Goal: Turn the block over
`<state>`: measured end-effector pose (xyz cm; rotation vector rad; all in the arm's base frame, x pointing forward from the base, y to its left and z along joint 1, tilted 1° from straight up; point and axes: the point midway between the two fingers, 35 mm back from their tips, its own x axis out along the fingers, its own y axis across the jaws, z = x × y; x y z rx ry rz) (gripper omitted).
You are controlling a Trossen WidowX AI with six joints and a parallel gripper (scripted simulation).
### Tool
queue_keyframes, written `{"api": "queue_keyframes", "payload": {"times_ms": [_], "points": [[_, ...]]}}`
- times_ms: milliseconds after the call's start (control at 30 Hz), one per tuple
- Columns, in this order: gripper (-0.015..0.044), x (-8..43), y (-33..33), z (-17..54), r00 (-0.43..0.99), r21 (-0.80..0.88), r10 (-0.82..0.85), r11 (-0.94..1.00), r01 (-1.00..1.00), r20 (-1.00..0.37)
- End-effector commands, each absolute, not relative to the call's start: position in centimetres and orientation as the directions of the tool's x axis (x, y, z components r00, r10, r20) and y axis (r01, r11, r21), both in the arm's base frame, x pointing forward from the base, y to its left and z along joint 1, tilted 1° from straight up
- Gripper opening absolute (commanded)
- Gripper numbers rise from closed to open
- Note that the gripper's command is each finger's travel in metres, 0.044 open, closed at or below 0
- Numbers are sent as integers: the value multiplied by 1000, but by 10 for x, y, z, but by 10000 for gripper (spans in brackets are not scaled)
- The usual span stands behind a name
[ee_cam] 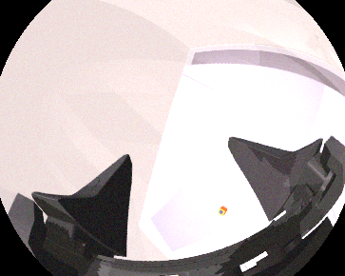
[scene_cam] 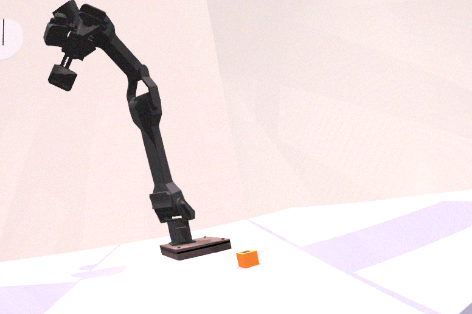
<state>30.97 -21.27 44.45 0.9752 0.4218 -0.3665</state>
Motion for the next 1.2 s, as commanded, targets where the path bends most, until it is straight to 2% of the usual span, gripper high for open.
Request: {"api": "queue_keyframes", "payload": {"times_ms": [0, 200, 467, 667, 867, 1100, 1167], "points": [[426, 311, -212, 442, 857, 710, -105, 515, 480, -504], [440, 361, -170, 373, 752, 599, 26, 624, 502, -658], [440, 393, -75, 264, 495, 379, 152, 836, 398, -855], [440, 376, 1, 185, 259, 198, 147, 963, 184, -955], [440, 330, 61, 116, 44, 38, 43, 992, -118, -998], [440, 328, 64, 107, 24, 22, 26, 988, -155, -999], [440, 329, 65, 86, 24, 22, 26, 988, -155, -999]]}}
